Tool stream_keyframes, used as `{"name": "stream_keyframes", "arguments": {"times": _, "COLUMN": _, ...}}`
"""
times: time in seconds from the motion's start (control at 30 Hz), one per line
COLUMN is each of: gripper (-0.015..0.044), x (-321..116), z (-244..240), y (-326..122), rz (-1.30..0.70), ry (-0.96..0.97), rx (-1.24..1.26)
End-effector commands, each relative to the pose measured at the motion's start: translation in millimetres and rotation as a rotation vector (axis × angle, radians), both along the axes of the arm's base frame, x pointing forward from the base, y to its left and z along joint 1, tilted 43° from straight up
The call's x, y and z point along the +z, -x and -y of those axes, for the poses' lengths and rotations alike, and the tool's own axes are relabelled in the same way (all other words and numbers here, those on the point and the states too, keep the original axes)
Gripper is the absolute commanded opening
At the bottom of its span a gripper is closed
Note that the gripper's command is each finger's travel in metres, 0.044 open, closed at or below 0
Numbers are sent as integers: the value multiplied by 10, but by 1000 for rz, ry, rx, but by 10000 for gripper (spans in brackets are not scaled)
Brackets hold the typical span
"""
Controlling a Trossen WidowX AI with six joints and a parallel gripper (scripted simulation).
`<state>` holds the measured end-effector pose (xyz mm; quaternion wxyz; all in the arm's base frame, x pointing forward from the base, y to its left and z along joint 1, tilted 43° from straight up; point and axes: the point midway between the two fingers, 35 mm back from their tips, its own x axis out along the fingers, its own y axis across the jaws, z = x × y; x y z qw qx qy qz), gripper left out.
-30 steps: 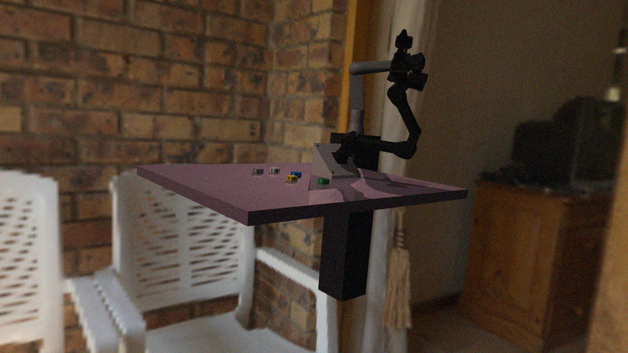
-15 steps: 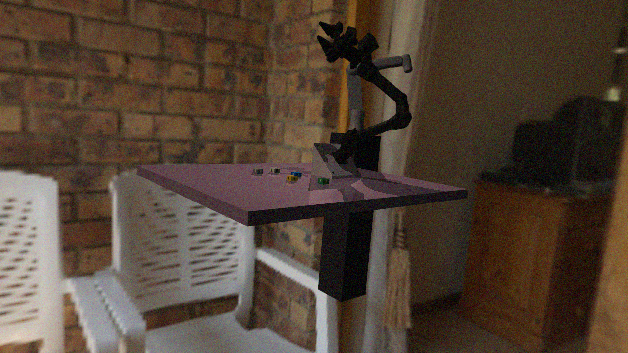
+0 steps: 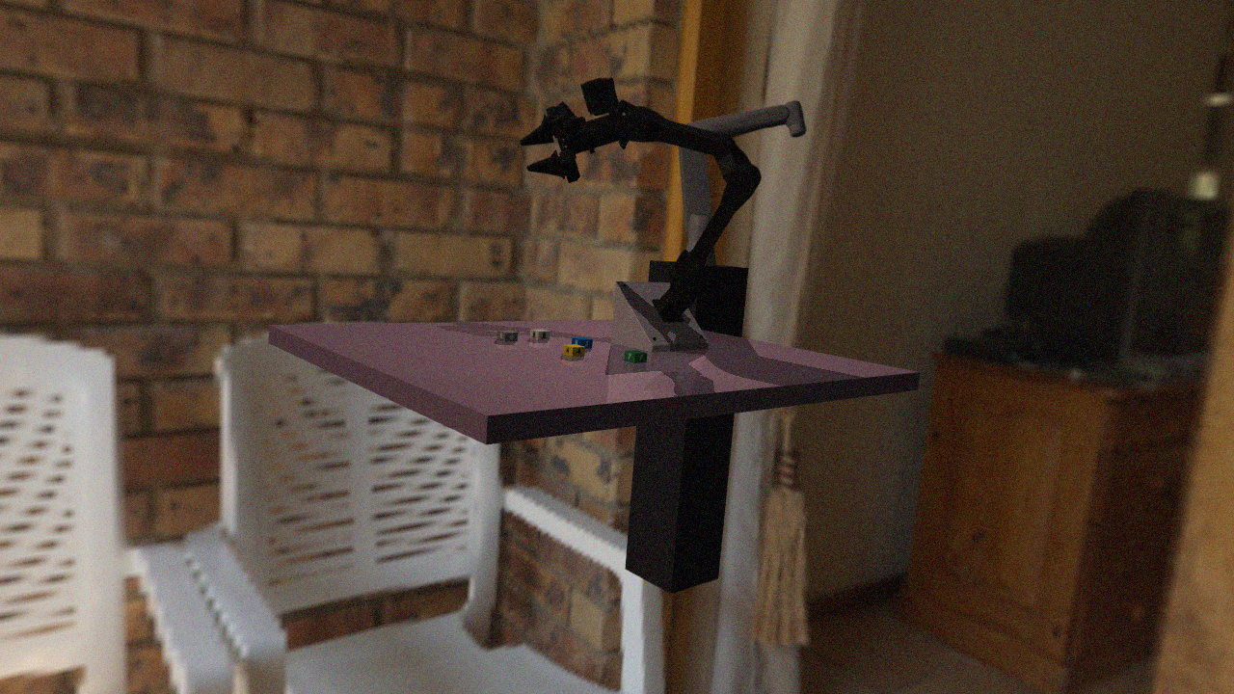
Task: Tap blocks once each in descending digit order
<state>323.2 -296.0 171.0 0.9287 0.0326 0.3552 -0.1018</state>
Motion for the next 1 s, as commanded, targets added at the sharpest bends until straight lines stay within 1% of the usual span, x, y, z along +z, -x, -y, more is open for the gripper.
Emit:
{"name": "stream_keyframes", "arguments": {"times": 0.0, "gripper": 400, "x": -744, "z": -173, "y": 64, "rz": -211, "ry": -163, "rx": 100}}
{"name": "stream_keyframes", "arguments": {"times": 0.2, "gripper": 400, "x": -1696, "z": -672, "y": 368, "rz": -513, "ry": -464, "rx": 301}}
{"name": "stream_keyframes", "arguments": {"times": 0.37, "gripper": 400, "x": -2175, "z": -1163, "y": 720, "rz": -711, "ry": -742, "rx": 483}}
{"name": "stream_keyframes", "arguments": {"times": 0.43, "gripper": 400, "x": -2220, "z": -1231, "y": 772, "rz": -735, "ry": -783, "rx": 509}}
{"name": "stream_keyframes", "arguments": {"times": 0.97, "gripper": 400, "x": -2221, "z": -1232, "y": 772, "rz": -735, "ry": -784, "rx": 509}}
